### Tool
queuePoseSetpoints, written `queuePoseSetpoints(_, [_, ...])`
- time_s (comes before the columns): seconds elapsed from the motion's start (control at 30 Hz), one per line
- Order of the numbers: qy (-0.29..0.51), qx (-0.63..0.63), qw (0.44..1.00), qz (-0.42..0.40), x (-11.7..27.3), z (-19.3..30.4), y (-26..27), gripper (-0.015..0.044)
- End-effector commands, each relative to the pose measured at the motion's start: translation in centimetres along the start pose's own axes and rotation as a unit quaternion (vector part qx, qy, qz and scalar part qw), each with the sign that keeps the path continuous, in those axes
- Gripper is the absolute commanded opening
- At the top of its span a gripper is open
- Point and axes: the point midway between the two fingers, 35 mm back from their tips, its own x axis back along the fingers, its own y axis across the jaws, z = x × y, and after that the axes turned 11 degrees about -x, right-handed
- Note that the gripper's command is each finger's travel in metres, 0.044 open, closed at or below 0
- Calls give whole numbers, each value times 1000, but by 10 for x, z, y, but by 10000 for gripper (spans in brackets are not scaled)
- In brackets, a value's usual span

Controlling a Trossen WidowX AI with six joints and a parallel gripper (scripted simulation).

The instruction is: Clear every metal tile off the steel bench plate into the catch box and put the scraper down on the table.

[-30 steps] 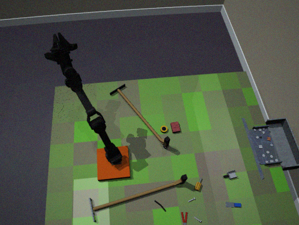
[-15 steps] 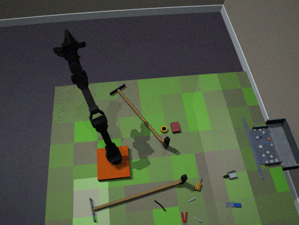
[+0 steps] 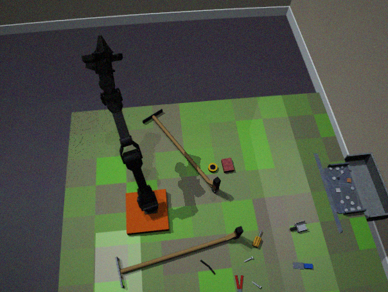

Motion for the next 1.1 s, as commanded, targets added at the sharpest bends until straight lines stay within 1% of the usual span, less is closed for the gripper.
queuePoseSetpoints(0.0, [1, -2, 1000, -15, -2, 9, 12, 0])
queuePoseSetpoints(1.07, [45, -17, 989, -140, 2, 98, 103, 0])
